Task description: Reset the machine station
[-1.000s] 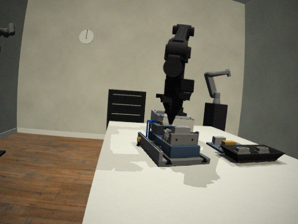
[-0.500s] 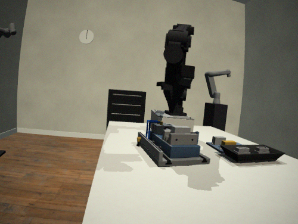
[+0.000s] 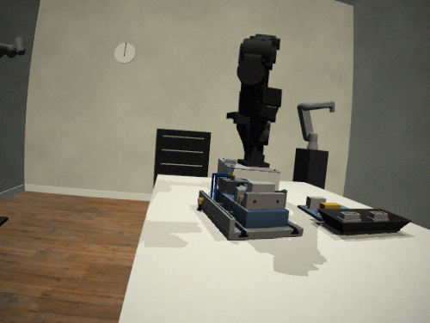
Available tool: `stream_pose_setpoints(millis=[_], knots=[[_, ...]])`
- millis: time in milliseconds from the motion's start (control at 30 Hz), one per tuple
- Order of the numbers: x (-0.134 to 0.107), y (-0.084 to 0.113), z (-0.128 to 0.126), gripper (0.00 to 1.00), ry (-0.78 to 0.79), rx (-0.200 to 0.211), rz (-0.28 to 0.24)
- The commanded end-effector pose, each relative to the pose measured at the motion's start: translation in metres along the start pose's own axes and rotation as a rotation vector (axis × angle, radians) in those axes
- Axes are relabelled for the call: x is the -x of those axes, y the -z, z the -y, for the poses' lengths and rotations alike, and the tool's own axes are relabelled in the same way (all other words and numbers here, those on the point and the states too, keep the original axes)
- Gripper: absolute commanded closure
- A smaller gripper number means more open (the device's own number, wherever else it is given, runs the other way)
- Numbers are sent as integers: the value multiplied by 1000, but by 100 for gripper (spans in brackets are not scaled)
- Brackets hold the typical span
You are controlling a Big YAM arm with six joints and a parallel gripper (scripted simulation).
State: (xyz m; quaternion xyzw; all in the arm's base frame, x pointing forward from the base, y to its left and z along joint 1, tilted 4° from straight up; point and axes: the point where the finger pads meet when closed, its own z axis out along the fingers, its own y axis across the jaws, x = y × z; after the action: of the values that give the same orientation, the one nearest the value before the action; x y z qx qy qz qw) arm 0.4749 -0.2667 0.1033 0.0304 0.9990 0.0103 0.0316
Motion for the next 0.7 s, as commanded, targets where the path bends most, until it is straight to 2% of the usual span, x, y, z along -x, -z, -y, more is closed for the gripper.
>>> stream_pose_setpoints(millis=[0,667], knots=[[14,27,11,100,7,-21,43],[12,21,11,100,7,-16,34]])
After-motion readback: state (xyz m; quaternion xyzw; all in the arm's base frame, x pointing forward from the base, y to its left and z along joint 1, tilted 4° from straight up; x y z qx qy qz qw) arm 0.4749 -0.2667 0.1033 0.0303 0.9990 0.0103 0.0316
